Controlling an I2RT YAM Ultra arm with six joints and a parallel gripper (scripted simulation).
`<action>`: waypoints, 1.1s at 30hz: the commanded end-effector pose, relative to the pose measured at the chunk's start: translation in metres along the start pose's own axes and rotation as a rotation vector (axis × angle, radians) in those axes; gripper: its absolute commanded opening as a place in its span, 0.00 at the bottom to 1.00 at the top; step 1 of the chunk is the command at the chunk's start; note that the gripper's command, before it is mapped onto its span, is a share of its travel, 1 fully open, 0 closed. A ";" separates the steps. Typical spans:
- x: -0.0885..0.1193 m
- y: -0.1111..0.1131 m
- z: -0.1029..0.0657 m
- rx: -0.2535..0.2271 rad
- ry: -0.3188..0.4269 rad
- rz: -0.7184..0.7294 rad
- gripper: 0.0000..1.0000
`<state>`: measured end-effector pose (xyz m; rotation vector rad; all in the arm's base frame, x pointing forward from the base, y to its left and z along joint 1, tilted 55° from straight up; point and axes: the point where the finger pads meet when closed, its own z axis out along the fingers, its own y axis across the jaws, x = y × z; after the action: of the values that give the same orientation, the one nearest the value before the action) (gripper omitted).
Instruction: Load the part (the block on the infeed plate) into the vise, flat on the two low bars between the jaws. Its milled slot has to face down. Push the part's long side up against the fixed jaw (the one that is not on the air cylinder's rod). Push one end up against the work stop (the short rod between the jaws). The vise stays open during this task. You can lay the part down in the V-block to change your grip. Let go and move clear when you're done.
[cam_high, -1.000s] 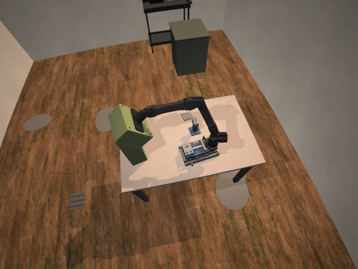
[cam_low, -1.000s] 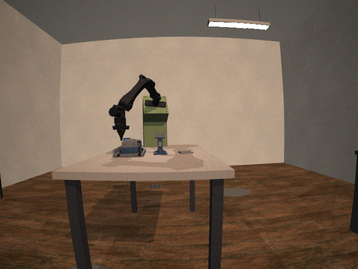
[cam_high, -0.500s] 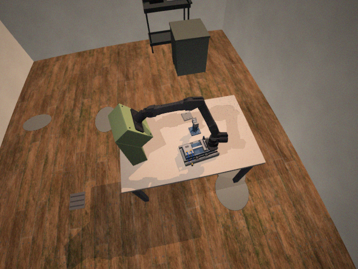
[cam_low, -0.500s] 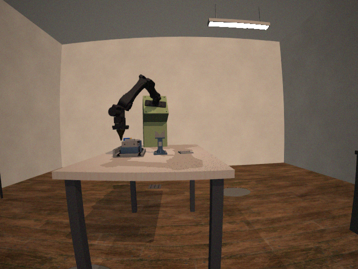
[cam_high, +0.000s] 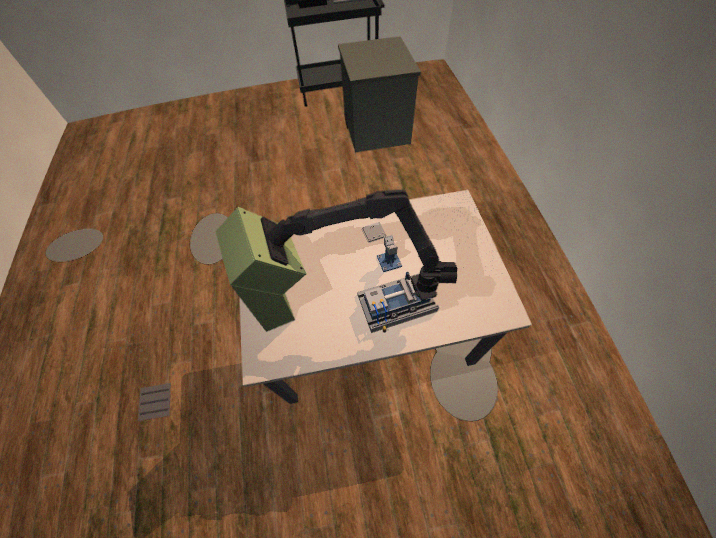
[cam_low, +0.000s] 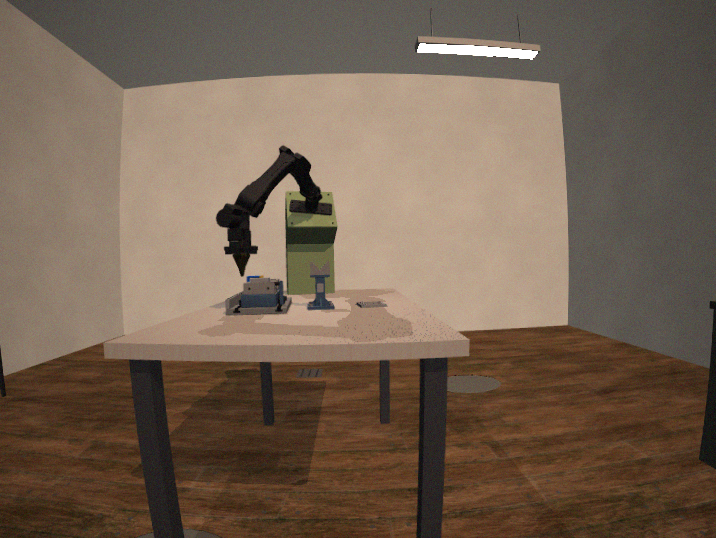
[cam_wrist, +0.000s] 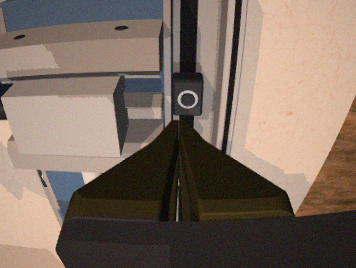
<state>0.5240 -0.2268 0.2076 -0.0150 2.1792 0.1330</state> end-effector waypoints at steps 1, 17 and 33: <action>0.002 -0.006 -0.021 0.009 0.001 0.008 0.00; 0.002 -0.005 -0.053 0.010 0.000 0.008 0.00; 0.003 -0.005 -0.059 0.011 0.001 0.008 0.00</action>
<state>0.4868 -0.2320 0.2347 -0.0178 2.1787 0.1323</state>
